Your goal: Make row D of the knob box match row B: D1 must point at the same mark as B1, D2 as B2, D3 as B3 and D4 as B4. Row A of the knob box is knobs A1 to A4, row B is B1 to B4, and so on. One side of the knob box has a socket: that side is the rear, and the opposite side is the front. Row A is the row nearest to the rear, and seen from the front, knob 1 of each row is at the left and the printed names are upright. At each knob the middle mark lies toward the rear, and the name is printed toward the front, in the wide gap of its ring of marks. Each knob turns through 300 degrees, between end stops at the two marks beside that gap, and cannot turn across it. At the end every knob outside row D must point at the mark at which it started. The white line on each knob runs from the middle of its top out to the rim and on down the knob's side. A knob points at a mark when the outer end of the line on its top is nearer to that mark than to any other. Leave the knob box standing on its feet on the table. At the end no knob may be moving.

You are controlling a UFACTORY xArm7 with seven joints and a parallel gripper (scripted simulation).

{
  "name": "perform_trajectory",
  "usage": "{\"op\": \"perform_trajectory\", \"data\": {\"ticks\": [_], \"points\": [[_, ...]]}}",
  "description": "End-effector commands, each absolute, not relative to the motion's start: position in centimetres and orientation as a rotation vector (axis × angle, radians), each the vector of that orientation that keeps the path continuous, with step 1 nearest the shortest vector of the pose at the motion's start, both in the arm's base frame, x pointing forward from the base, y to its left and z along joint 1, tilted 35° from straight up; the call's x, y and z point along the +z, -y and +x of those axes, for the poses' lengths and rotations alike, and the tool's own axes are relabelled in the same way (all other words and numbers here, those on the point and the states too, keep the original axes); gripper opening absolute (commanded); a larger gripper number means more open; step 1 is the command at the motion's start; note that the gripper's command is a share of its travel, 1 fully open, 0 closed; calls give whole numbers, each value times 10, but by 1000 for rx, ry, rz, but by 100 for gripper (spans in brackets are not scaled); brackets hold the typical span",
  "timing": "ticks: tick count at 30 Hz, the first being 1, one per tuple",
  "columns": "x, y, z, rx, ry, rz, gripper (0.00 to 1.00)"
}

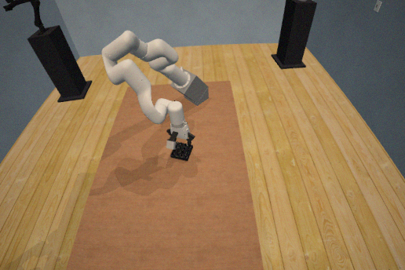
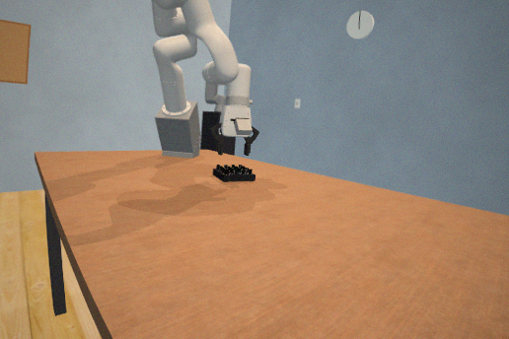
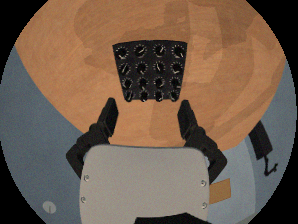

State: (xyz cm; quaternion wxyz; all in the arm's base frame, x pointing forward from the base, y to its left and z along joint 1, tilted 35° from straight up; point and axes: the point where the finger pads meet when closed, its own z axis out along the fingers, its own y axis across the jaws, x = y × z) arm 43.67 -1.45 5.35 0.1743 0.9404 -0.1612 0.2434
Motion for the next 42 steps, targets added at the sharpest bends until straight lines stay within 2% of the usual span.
{"op": "perform_trajectory", "data": {"ticks": [1,42], "points": [[54,14,437,694,455,2667,100],[46,10,422,689,456,2664,100]]}}
